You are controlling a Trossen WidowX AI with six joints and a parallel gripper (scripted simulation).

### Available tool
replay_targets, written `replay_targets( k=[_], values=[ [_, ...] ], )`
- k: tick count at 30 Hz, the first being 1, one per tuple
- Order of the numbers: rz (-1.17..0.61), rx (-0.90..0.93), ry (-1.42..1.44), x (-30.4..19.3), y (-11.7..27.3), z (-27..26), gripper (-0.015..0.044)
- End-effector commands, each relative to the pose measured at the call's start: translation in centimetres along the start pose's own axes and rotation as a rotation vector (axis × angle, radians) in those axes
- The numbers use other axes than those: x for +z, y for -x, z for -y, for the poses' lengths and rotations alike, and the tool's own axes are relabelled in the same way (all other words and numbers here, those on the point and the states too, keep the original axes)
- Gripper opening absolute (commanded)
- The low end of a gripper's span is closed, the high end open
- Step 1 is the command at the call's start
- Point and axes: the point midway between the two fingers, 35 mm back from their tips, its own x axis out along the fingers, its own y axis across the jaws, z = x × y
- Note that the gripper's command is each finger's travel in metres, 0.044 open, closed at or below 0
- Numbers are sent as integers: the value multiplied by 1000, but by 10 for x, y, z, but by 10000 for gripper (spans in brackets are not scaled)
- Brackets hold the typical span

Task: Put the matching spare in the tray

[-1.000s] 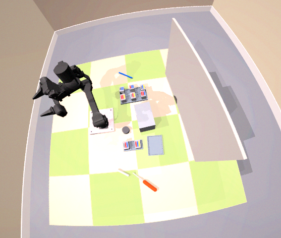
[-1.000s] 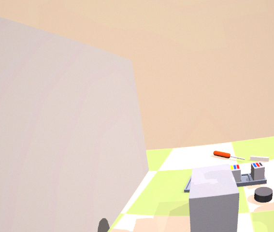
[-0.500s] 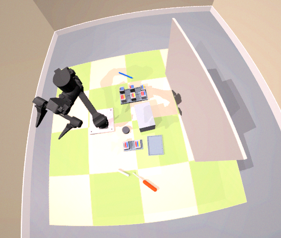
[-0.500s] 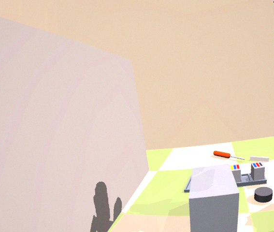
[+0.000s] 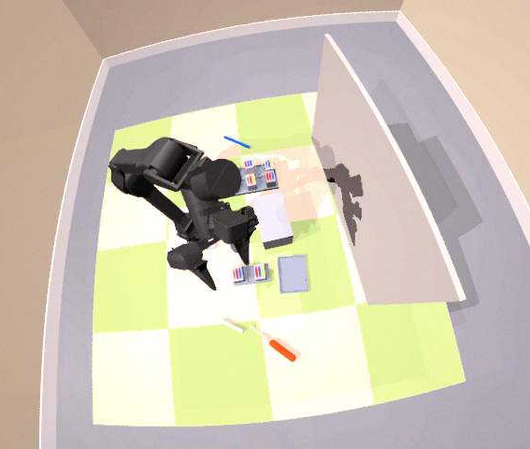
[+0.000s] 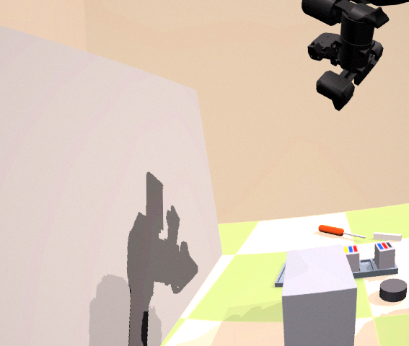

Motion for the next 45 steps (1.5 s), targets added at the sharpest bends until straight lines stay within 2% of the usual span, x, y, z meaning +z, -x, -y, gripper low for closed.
replay_targets(
  k=[1, 8, 16, 35, 45],
  values=[
    [-18, 212, 122, 21, -7, -62, 440],
    [-123, 575, 349, 29, 5, -182, 440],
    [-315, 895, 575, 0, 45, -296, 440],
    [-315, 905, 594, -3, 48, -299, 440],
    [8, 1075, 1359, -124, 145, -316, 440]
  ],
)
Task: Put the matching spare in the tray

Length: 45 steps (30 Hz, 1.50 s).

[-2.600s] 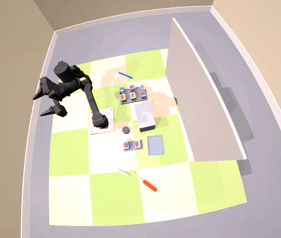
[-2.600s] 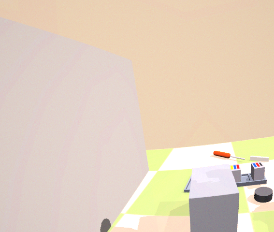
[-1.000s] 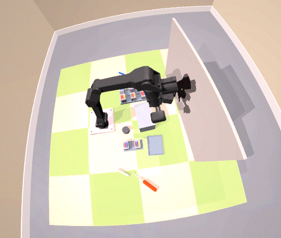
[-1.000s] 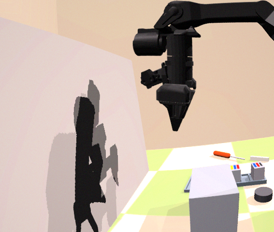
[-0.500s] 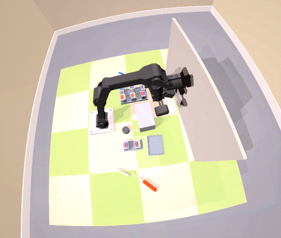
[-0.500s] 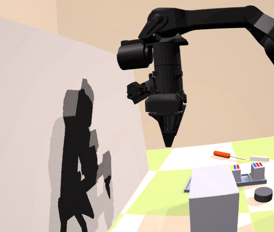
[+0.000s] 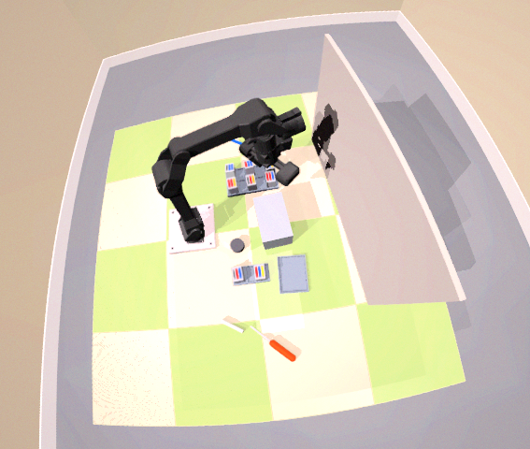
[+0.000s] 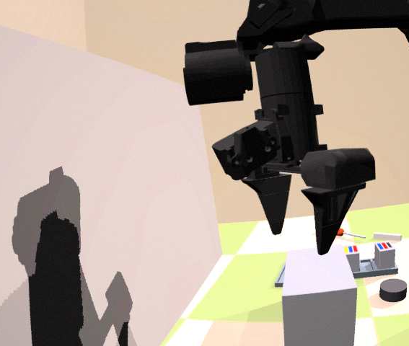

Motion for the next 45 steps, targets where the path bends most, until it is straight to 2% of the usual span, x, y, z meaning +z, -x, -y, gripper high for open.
replay_targets(
  k=[1, 9, 15, 20, 21, 45],
  values=[
    [-20, 18, 313, -17, -10, -54, 440],
    [-43, 60, 955, -76, -37, -140, 440],
    [-43, 61, 969, -78, -38, -141, 440],
    [-43, 61, 969, -76, -62, -147, 309],
    [-43, 61, 969, -76, -70, -148, 300],
    [-42, 61, 969, -73, -102, -151, 300]
  ],
)
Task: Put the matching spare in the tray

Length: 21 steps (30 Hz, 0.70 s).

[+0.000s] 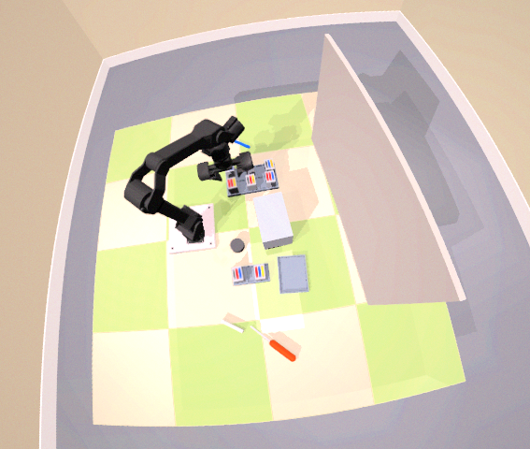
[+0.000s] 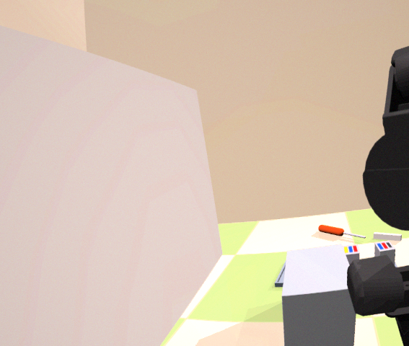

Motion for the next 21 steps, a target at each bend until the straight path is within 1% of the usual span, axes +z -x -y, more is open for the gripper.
replay_targets(
  k=[1, 21],
  values=[
    [-8, 3, -1, -1, -8, 0, 300],
    [-8, 3, -1, -2, -41, -1, 300]
  ],
)
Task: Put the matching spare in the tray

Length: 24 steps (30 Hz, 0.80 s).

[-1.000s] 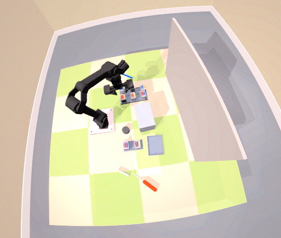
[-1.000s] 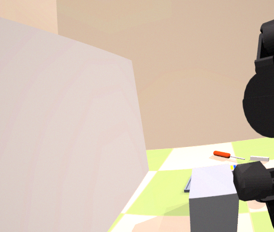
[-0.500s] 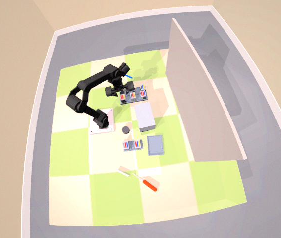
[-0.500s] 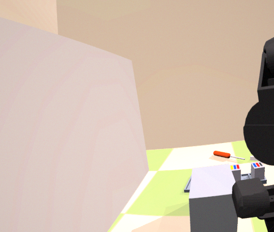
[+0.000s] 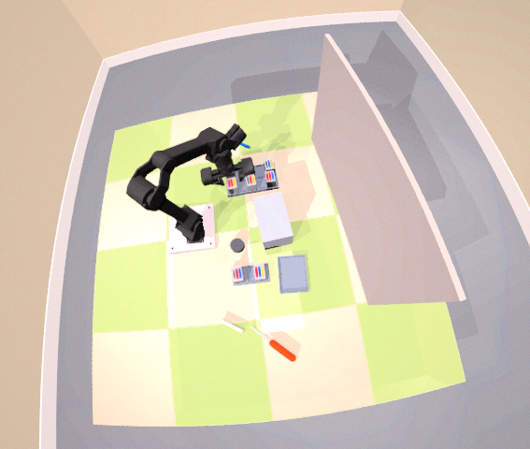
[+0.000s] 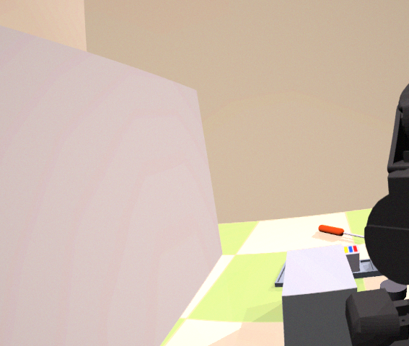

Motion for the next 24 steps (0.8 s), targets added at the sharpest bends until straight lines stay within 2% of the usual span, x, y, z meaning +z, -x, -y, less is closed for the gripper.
replay_targets(
  k=[1, 13, 23, 24],
  values=[
    [-8, 3, 3, -2, -8, -1, 300],
    [-8, 3, 3, -4, -27, -3, 300],
    [-8, 3, 3, -4, -28, -3, 300],
    [-5, 4, 0, -3, -28, -3, 274]
  ],
)
